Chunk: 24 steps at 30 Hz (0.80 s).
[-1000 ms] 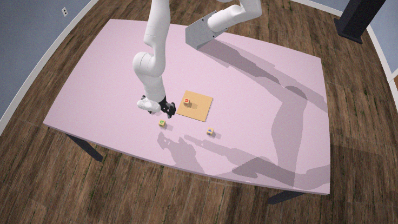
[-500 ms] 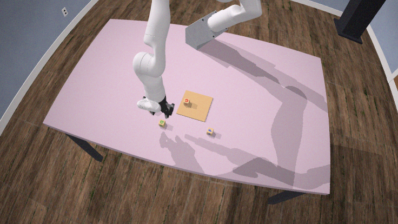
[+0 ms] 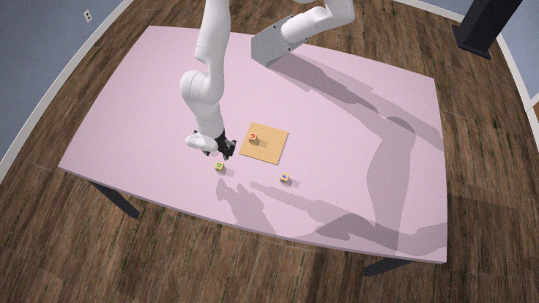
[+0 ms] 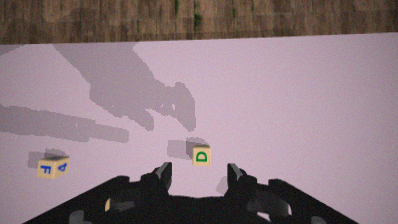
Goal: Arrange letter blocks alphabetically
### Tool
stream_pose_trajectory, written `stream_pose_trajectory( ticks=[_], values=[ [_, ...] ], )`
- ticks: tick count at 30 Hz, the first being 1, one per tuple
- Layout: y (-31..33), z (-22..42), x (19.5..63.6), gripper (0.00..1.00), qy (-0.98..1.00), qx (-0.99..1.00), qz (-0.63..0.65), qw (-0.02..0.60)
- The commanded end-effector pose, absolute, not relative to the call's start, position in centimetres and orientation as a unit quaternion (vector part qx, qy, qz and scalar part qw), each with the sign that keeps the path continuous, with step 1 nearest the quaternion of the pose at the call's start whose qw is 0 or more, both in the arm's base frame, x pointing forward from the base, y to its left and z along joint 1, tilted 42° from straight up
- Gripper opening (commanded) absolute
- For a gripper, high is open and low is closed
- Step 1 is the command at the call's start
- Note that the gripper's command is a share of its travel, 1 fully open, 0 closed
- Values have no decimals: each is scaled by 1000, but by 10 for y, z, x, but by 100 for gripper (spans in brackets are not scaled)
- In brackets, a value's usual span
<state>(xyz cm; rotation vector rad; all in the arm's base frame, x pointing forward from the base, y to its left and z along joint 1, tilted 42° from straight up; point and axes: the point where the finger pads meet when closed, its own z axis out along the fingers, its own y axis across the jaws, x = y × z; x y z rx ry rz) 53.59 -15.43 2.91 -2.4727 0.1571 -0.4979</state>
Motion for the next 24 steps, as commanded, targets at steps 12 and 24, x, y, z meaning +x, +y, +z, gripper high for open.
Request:
stream_pose_trajectory(
  ticks=[12,24],
  values=[
    [-154,28,537,62,60,-933,-187,302],
    [-150,22,540,62,61,-933,-185,302]
  ],
)
